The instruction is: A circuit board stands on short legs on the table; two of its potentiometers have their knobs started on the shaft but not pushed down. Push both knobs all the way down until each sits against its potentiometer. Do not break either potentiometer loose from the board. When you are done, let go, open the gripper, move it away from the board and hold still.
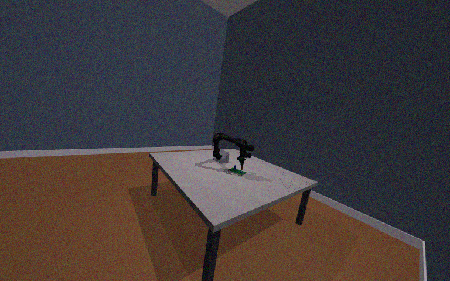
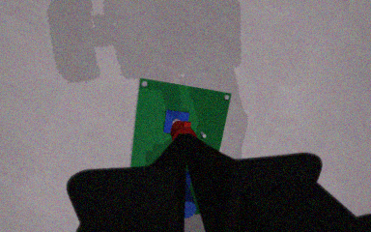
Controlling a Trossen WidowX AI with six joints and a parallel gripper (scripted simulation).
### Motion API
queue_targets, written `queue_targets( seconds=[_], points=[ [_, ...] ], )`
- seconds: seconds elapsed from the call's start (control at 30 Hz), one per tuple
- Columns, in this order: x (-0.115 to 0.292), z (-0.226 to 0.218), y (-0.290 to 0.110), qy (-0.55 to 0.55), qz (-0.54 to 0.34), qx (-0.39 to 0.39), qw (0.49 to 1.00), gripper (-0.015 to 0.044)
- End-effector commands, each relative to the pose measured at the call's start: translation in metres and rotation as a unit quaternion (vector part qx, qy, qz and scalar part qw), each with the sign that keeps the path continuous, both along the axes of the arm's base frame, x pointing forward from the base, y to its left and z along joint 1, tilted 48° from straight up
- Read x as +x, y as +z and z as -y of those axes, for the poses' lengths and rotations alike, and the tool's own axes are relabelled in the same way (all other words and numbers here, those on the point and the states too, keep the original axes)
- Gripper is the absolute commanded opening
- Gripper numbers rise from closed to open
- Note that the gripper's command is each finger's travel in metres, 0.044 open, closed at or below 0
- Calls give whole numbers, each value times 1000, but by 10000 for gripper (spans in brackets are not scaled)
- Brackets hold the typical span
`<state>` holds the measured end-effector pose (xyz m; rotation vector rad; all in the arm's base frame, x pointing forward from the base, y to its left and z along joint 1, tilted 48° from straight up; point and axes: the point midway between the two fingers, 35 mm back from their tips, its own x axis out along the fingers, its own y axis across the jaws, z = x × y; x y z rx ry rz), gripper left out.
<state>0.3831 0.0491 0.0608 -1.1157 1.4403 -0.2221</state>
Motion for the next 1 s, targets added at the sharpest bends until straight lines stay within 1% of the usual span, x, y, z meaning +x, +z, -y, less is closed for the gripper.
queue_targets(
  seconds=[0.0,0.97],
  points=[
    [2,15,-10,-13,-2,-1,1000,0],
    [3,23,-17,-13,-2,-1,1000,0]
  ],
)
